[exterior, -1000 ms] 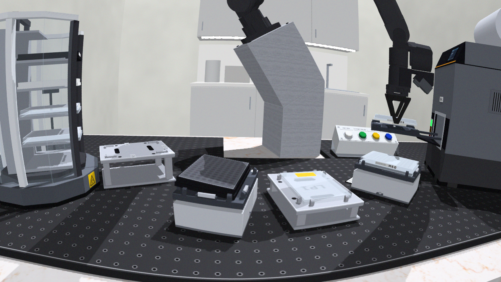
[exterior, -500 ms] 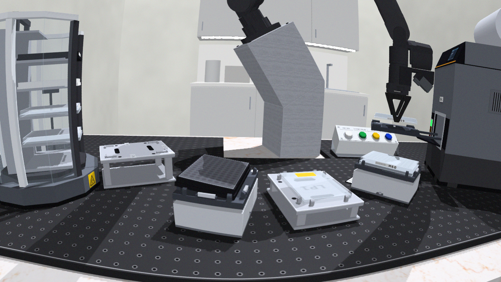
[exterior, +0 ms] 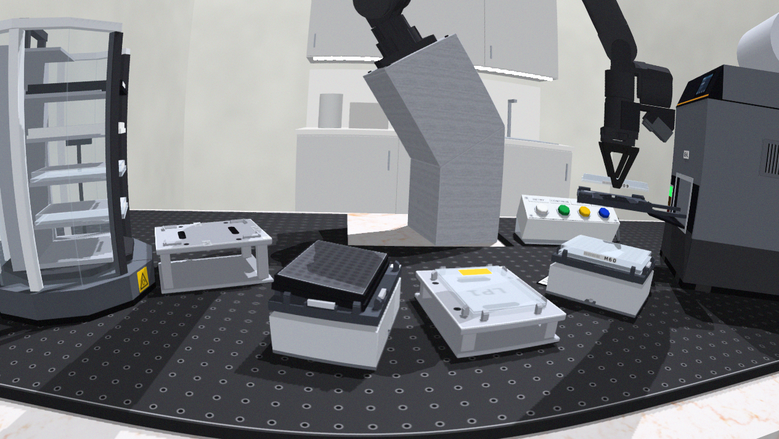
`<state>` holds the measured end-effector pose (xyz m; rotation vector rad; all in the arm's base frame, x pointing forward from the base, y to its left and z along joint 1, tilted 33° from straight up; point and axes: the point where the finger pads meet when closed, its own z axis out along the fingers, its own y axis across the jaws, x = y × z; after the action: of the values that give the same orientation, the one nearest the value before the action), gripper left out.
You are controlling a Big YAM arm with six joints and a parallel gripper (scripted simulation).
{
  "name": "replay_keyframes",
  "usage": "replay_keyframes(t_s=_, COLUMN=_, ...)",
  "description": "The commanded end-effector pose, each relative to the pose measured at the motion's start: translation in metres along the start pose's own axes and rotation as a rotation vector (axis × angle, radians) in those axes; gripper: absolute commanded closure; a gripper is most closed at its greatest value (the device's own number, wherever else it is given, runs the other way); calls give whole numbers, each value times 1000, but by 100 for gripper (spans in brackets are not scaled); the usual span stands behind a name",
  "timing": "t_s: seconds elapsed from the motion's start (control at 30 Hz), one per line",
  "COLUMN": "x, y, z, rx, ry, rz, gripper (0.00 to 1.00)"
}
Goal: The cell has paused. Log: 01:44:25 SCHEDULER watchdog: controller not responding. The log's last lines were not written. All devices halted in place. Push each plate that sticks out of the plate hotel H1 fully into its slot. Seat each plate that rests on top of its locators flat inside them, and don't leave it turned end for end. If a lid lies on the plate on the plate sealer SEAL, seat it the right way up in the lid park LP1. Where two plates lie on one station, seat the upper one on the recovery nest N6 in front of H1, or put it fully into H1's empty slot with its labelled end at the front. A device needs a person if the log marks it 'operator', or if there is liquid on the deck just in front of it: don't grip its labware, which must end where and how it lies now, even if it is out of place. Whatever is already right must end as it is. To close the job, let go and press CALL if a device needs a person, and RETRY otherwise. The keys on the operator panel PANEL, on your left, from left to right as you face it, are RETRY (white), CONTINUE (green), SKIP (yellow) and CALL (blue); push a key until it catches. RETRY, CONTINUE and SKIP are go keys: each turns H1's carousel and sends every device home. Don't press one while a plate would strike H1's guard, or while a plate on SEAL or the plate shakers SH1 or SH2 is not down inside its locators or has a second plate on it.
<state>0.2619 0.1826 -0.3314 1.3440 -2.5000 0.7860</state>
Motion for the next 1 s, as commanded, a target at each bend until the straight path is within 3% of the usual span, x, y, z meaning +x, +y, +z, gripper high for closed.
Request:
replay_keyframes(t_s=0.0, x=-12, y=2, z=-16, rx=8, ry=-35, rz=3, gripper=16)
replay_keyframes(t_s=0.33, x=-10, y=4, z=-13, rx=7, ry=-27, rz=-2, gripper=16)
replay_keyframes(t_s=0.9, x=-6, y=3, z=-31, rx=6, ry=-23, rz=-2, gripper=16)
replay_keyframes(t_s=0.97, x=-7, y=6, z=-25, rx=7, ry=-21, rz=-3, gripper=16)
